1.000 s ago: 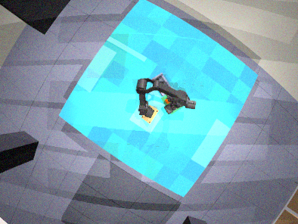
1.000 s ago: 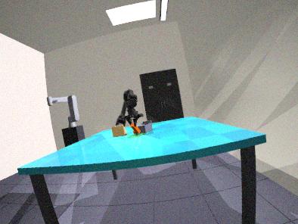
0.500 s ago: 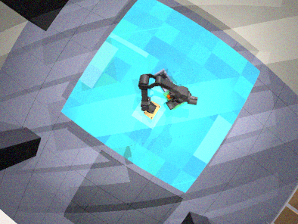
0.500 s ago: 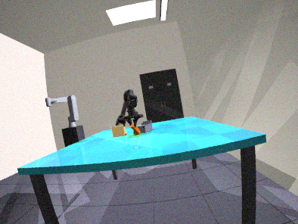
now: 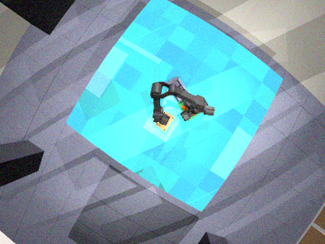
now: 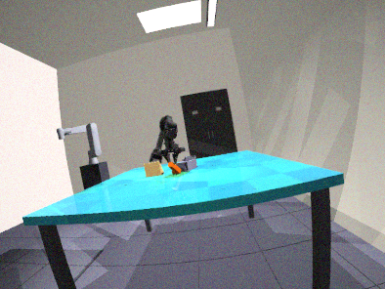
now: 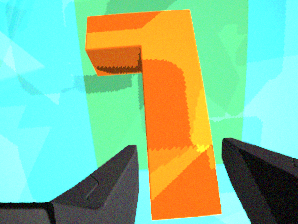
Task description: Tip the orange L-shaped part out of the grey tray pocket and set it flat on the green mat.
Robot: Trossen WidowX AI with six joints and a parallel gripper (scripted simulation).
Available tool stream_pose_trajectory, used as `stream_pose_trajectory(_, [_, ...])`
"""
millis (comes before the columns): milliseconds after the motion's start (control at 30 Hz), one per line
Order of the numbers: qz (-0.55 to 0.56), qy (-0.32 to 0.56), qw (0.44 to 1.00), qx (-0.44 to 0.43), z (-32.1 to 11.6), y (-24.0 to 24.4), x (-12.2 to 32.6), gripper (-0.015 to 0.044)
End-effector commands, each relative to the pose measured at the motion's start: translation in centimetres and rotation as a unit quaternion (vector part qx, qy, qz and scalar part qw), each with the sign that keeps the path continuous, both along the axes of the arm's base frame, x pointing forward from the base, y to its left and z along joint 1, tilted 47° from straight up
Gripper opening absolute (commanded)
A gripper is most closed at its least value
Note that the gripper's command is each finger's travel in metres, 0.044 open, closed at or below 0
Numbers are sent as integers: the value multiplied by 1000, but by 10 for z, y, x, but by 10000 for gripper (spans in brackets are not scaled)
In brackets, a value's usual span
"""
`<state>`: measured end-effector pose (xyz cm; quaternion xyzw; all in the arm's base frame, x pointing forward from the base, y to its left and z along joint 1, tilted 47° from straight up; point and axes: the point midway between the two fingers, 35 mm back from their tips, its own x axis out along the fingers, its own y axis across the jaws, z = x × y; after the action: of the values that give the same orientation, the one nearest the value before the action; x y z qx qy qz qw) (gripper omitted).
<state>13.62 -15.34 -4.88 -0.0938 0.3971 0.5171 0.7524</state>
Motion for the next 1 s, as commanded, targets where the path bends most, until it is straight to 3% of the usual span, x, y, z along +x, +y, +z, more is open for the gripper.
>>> stream_pose_trajectory(0, [0, 0, 1000, 0, 4, -5, 0, 289])
stream_pose_trajectory(167, [-2, 1, 1000, 0, 34, -39, -6, 400])
stream_pose_trajectory(333, [-3, 2, 1000, 1, 60, -62, -13, 400])
stream_pose_trajectory(967, [-7, 2, 1000, 1, 55, -60, -12, 400])
